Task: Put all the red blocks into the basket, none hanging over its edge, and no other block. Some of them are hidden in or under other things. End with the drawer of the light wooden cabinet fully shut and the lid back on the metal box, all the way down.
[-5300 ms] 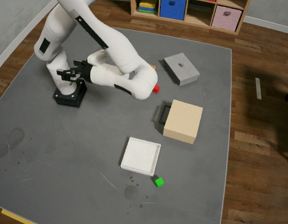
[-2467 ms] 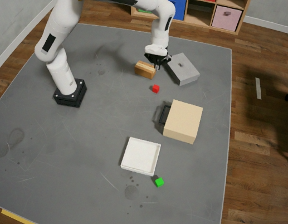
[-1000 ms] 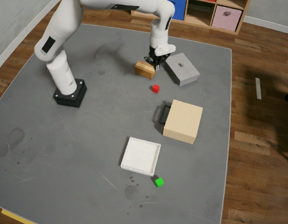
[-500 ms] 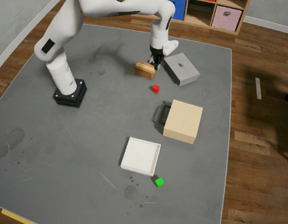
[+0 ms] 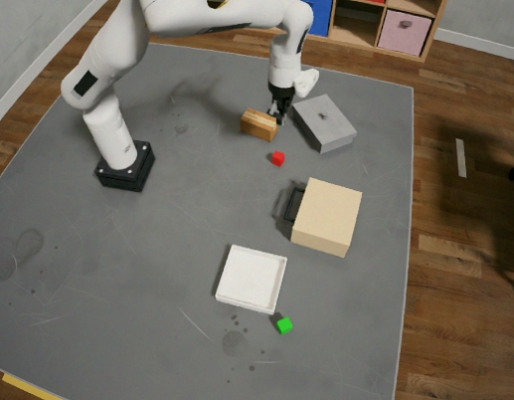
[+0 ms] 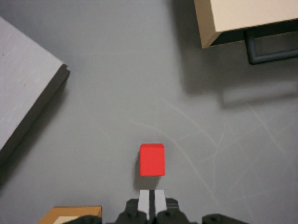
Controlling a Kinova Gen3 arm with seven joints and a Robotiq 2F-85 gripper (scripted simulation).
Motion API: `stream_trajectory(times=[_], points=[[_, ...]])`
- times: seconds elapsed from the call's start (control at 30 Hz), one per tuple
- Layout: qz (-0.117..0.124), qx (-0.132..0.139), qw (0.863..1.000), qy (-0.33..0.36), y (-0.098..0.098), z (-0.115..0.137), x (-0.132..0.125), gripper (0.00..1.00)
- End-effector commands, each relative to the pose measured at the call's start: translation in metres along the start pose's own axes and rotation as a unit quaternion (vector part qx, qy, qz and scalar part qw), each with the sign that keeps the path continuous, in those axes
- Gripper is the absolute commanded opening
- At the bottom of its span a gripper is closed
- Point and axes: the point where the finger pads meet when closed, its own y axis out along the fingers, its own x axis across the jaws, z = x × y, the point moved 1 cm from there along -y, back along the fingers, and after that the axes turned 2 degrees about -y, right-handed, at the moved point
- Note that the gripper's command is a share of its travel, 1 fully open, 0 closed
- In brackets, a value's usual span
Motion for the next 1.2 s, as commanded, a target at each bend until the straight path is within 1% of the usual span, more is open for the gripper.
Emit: stream_trajectory(times=[0.0, 0.07, 0.1, 1.17], points=[[0.000, 0.001, 1.000, -0.001, -0.0008, 0.0003, -0.0003, 0.10], [0.000, 0.001, 1.000, -0.001, -0.0008, 0.0003, -0.0003, 0.10], [0.000, 0.001, 1.000, -0.001, -0.0008, 0.0003, -0.0003, 0.59], [0.000, 0.001, 1.000, -0.001, -0.0008, 0.0003, -0.0003, 0.59]])
